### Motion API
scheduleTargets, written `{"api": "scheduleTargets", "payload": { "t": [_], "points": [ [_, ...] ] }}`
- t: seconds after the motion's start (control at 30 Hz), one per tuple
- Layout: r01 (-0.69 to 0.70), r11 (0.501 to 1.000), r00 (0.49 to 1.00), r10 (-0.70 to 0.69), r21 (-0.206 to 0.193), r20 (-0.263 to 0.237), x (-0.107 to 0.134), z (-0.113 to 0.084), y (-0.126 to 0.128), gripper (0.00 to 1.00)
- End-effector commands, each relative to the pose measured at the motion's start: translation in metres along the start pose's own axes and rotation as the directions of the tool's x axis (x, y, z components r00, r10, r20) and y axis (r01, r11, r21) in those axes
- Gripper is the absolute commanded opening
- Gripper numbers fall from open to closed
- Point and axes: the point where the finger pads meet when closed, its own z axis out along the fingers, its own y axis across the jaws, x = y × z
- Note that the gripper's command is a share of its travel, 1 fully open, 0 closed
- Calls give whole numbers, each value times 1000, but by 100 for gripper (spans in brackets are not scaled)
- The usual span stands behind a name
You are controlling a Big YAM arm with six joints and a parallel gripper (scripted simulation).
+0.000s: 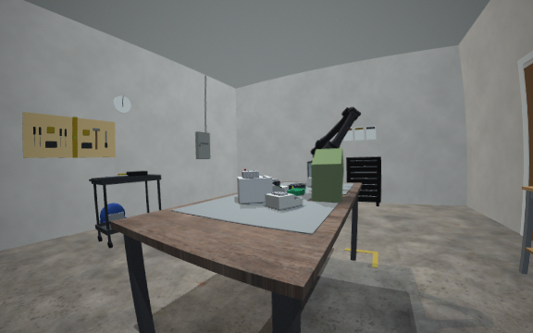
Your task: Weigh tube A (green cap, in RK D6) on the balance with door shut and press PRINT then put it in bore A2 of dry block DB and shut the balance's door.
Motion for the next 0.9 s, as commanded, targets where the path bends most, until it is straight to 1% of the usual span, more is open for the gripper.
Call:
{"api": "scheduleTargets", "payload": {
  "t": [0.0, 0.83, 0.87],
  "points": [
    [6, 1000, 1000, -6, 14, -11, 2, 8, -3, 9],
    [6, 1000, 1000, -6, 14, -11, 2, 8, -3, 9],
    [-8, 1000, 1000, 8, 17, -7, -1, 0, -7, 9]
  ]
}}
